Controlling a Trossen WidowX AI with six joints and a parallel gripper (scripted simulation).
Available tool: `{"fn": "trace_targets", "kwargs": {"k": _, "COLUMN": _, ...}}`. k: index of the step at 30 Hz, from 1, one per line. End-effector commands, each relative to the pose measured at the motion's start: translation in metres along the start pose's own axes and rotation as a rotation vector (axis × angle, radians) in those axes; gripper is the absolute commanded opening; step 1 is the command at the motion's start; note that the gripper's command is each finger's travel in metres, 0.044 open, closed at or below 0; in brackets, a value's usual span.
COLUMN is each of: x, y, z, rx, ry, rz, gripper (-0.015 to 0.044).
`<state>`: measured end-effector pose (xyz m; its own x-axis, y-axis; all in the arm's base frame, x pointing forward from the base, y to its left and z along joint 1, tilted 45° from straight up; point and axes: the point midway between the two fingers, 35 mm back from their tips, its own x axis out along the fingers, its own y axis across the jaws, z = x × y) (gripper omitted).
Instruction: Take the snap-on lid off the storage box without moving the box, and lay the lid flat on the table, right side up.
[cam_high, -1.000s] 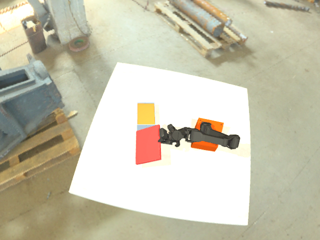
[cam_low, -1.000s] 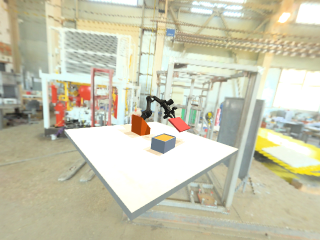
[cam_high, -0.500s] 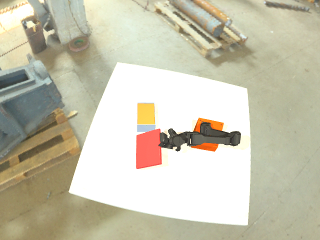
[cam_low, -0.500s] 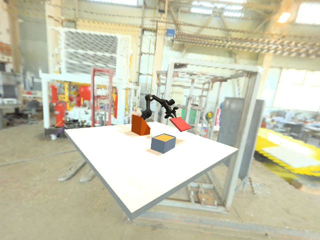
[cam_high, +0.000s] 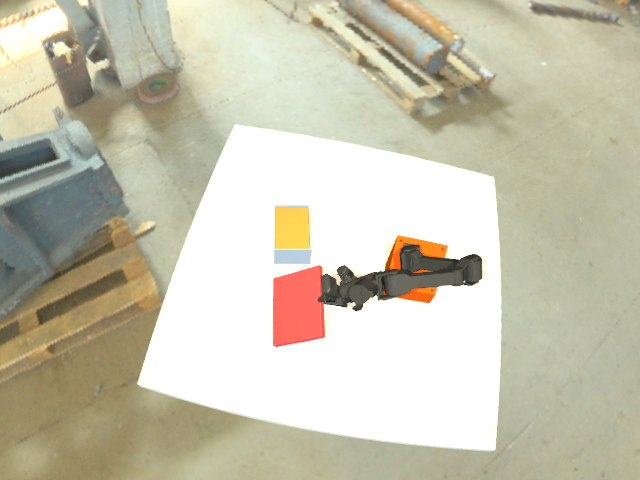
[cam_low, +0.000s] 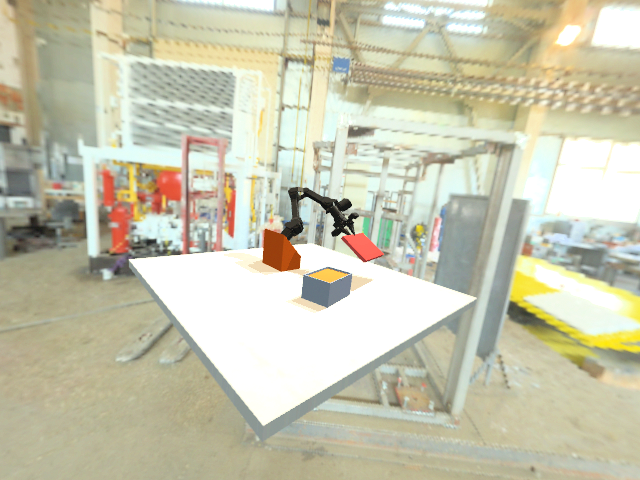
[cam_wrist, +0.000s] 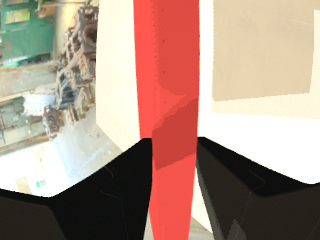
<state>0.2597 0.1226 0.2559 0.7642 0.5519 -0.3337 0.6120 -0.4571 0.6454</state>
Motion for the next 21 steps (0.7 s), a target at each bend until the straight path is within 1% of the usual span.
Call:
{"fn": "trace_targets", "kwargs": {"k": 1, "x": -0.003, "y": 0.006, "z": -0.008, "rx": 0.000, "ry": 0.002, "rz": 0.025, "gripper": 0.0000}}
{"fn": "trace_targets", "kwargs": {"k": 21, "x": 0.007, "y": -0.009, "z": -0.005, "rx": 0.001, "ry": 0.003, "rz": 0.025, "gripper": 0.0000}}
